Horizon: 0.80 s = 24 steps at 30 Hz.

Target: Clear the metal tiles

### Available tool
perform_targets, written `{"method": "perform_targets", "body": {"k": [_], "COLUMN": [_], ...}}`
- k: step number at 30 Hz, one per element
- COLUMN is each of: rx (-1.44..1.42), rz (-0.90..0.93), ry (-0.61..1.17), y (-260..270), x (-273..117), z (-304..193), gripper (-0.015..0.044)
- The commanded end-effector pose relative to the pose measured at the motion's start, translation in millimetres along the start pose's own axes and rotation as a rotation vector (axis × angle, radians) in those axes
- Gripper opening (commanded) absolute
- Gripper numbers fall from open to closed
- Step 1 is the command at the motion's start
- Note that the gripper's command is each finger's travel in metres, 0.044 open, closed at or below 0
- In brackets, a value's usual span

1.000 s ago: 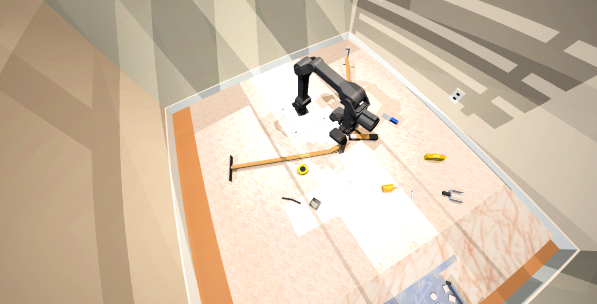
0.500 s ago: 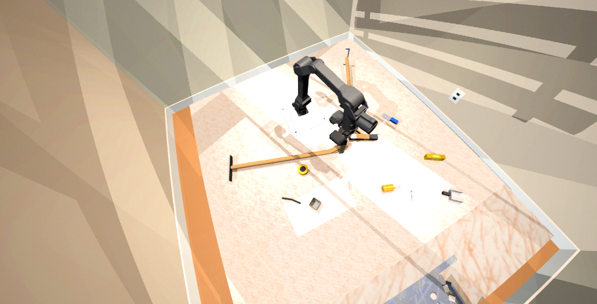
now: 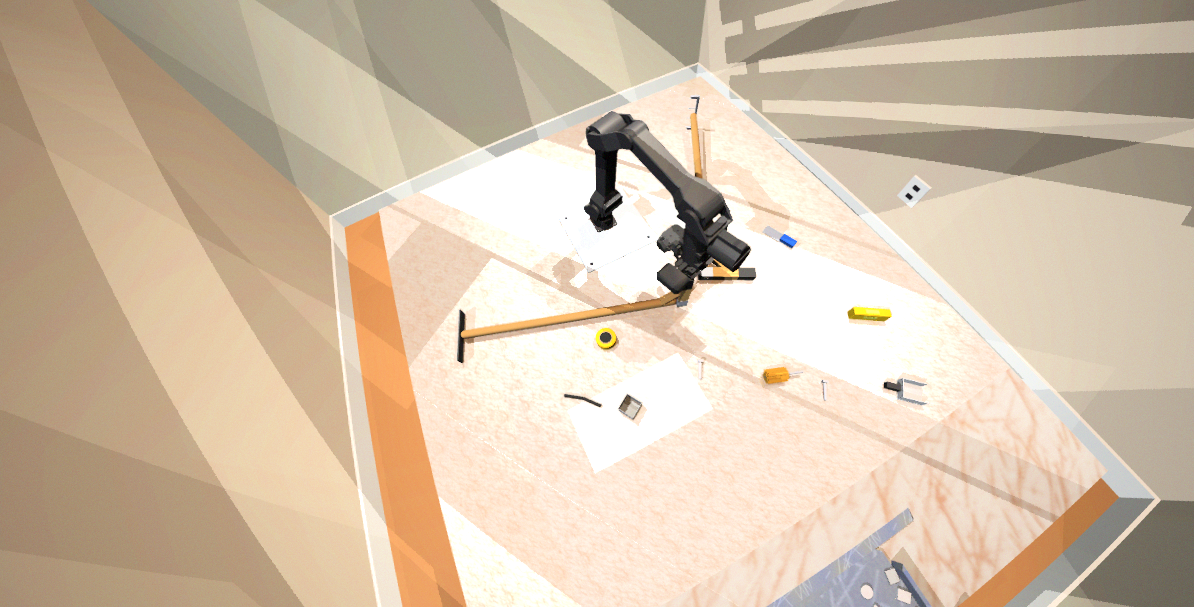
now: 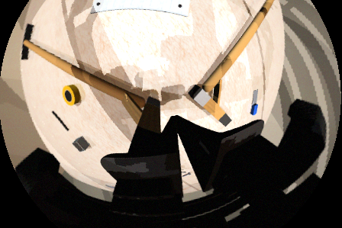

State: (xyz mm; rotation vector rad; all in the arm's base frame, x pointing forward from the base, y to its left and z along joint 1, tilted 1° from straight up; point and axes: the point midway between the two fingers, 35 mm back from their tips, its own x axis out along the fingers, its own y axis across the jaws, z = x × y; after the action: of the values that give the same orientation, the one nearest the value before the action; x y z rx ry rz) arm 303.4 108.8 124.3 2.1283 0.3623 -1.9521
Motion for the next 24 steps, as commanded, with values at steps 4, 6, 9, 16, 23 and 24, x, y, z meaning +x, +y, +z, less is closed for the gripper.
{"method": "perform_targets", "body": {"k": [4,6,9,16,23,24], "rx": [-0.001,-0.001,-0.002,-0.004,-0.005,-0.005], "rz": [0.004,0.003,0.002,0.000,-0.001,-0.002], "ry": [-0.007,-0.007,-0.008,-0.010,-0.012,-0.013], "y": [-6,-9,-14,-24,-34,-36], "x": [3,3,3,3,3,3], "z": [0,-1,-2,-4,-6,-7], "gripper": [0.0000,0.0000,0.0000,0.0000,0.0000,0.0000]}}
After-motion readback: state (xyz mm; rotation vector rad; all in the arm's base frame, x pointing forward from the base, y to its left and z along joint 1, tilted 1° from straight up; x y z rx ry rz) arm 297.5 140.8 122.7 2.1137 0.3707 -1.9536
